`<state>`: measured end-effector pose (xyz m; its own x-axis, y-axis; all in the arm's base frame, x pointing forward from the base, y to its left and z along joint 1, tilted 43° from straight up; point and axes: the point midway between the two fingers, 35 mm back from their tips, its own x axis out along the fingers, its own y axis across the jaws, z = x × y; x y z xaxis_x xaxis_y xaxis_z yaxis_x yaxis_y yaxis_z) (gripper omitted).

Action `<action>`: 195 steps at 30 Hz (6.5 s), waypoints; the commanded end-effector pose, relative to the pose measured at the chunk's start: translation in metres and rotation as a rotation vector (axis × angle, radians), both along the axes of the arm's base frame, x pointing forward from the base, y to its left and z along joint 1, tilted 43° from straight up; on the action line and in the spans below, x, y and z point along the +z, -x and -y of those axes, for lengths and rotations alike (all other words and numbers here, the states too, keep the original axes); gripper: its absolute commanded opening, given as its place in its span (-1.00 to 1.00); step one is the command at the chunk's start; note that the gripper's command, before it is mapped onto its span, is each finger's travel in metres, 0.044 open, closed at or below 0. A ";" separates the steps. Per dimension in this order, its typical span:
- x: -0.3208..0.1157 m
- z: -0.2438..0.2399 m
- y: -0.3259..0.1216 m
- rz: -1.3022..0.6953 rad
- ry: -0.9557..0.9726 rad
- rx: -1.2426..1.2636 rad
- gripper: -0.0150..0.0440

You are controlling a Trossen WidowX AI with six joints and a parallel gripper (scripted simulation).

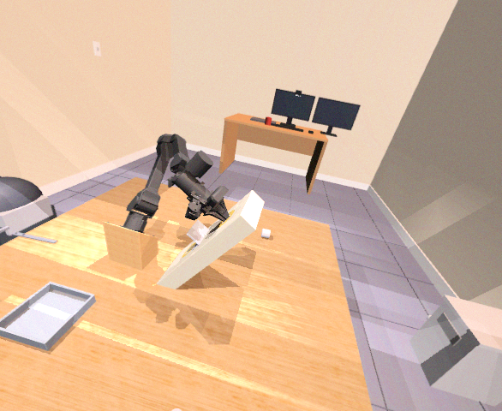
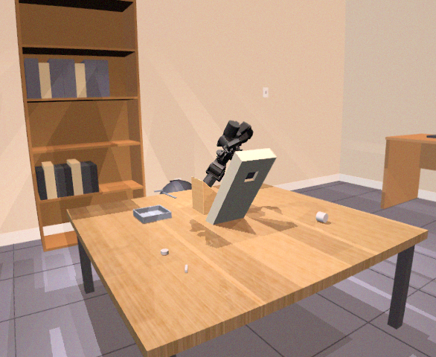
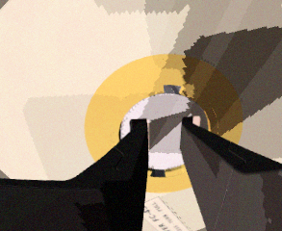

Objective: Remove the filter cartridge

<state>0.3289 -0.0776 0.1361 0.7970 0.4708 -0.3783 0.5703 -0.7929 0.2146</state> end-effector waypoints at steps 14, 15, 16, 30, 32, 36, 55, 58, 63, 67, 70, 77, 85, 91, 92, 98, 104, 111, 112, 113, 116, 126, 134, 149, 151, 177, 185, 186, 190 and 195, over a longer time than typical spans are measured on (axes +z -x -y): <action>-0.003 -0.003 -0.004 0.283 0.495 0.237 -0.49; -0.003 -0.003 -0.004 0.300 0.522 0.250 -0.49; -0.003 -0.003 -0.004 0.316 0.550 0.264 -0.49; -0.004 -0.003 -0.005 0.546 0.938 0.450 -0.49; -0.004 -0.003 -0.005 0.579 0.994 0.477 -0.49; -0.004 -0.003 -0.005 0.645 1.105 0.530 -0.49; -0.002 0.003 0.001 0.693 1.197 0.583 -0.49; 0.001 0.010 0.011 0.687 1.198 0.591 -0.49; 0.008 0.021 0.028 0.683 1.196 0.595 -0.49; 0.015 0.028 0.042 0.686 1.193 0.590 -0.49; 0.022 0.032 0.052 0.690 1.191 0.581 -0.49; 0.025 0.034 0.058 0.693 1.191 0.575 -0.49; 0.009 0.021 0.070 0.693 1.190 0.575 -0.49; -0.005 0.010 0.080 0.693 1.190 0.575 -0.49; -0.007 0.008 0.082 0.693 1.190 0.575 -0.49; -0.021 -0.004 0.092 0.693 1.190 0.575 -0.49; -0.023 -0.004 0.092 0.683 1.179 0.577 -0.31; -0.023 -0.004 0.092 0.683 1.179 0.577 -0.17; -0.023 -0.004 0.092 0.683 1.179 0.577 -0.17; -0.023 -0.004 0.092 0.683 1.179 0.577 -0.17; -0.023 -0.004 0.092 0.683 1.179 0.577 -0.17; 0.015 0.025 0.065 0.693 1.191 0.575 -0.17; 0.035 0.043 0.056 0.693 1.195 0.577 0.10; 0.029 0.045 0.073 0.799 1.341 0.904 0.54; 0.008 0.027 0.083 0.873 1.375 1.063 0.54; -0.026 -0.005 0.089 0.988 1.396 1.259 0.54; -0.034 -0.013 0.083 0.989 1.396 1.258 0.54; -0.035 -0.015 0.083 0.989 1.396 1.258 0.54; -0.039 -0.019 0.080 0.990 1.396 1.257 0.54; -0.043 -0.025 0.076 0.992 1.396 1.255 0.54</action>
<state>0.2508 -0.0586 0.0968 0.4664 0.6274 -0.6236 -0.1096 0.7405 0.6631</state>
